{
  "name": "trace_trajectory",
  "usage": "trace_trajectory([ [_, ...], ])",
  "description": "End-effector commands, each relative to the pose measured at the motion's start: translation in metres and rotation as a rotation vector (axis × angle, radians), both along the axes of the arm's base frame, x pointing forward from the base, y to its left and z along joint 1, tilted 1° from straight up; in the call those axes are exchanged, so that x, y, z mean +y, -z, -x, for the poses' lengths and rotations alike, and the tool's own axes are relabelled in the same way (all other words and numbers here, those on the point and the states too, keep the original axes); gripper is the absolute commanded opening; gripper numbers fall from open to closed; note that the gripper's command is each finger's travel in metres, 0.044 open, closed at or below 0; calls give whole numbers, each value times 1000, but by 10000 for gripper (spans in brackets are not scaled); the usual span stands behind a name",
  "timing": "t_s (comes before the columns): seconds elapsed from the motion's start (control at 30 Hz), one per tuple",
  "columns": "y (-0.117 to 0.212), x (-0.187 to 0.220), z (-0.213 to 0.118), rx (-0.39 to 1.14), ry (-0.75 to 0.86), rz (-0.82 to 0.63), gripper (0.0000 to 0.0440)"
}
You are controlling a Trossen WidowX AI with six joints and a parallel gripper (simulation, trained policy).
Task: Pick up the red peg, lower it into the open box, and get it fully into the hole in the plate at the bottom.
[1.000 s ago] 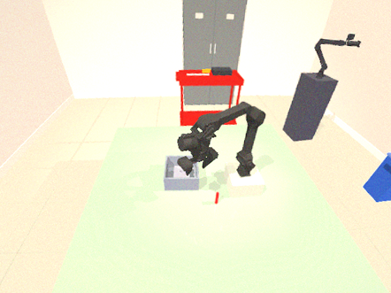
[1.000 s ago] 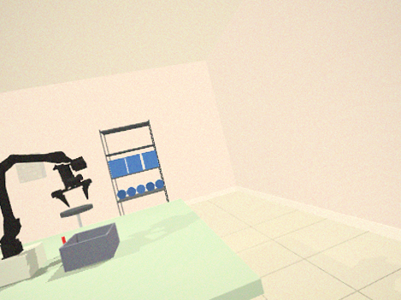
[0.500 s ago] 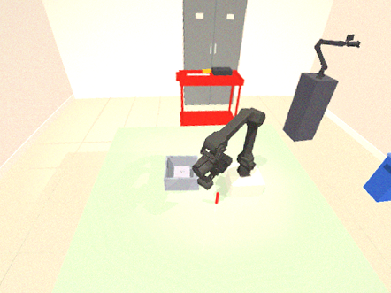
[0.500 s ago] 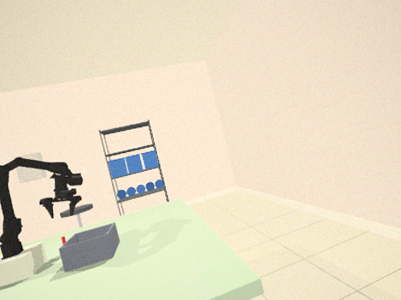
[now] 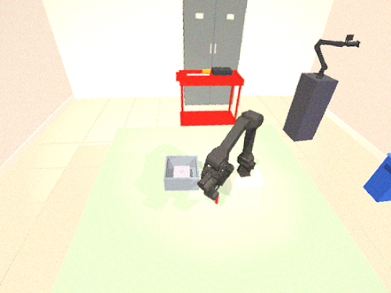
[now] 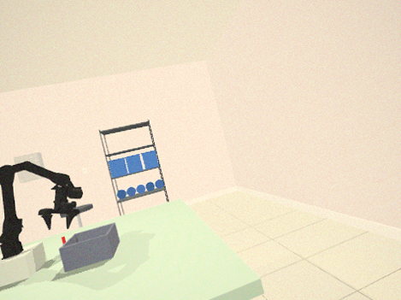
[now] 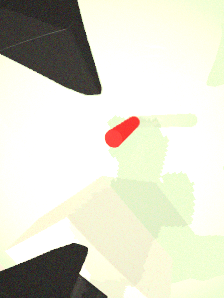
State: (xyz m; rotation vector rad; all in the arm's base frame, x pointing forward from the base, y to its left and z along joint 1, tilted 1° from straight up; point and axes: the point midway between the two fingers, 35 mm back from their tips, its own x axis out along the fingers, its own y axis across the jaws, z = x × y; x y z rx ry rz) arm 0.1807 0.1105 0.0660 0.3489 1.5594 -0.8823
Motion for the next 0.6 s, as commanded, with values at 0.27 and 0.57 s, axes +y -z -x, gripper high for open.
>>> trace_trajectory([
  [0.27,53,-2,0,-32,-45,5,440],
  [0.57,89,-5,-1,-75,-63,1,433],
])
